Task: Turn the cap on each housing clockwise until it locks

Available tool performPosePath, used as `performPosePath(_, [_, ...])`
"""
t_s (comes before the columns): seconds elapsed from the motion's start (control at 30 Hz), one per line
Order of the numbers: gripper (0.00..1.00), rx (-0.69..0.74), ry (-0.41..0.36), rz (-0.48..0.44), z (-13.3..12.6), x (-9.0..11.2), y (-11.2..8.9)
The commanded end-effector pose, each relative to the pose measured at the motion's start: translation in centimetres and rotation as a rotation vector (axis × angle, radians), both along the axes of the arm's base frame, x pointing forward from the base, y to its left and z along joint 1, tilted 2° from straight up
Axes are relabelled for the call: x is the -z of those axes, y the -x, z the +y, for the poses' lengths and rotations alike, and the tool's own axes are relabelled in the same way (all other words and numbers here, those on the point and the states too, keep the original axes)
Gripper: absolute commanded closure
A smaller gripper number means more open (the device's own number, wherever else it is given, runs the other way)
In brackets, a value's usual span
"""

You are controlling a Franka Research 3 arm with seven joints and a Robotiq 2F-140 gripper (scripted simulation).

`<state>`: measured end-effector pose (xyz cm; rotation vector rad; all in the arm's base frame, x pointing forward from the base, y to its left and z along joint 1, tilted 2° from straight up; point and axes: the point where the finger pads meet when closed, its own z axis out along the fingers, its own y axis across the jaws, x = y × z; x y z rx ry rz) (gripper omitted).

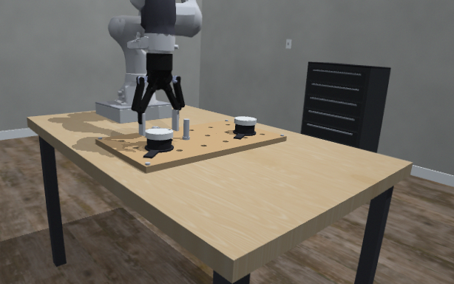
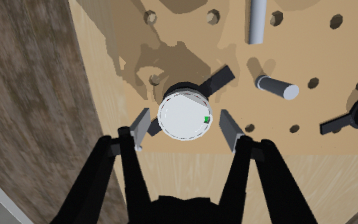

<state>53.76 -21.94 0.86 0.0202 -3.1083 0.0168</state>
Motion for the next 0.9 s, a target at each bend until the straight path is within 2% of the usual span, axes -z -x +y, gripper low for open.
performPosePath(0.0, [0.22,-0.003,-0.002,0.003,0.0,0.1,0.1])
performPosePath(0.43, [0.22,-0.003,-0.002,0.003,0.0,0.0,0.1])
performPosePath(0.87, [0.22,-0.003,-0.002,0.003,0.0,-1.1,0.1])
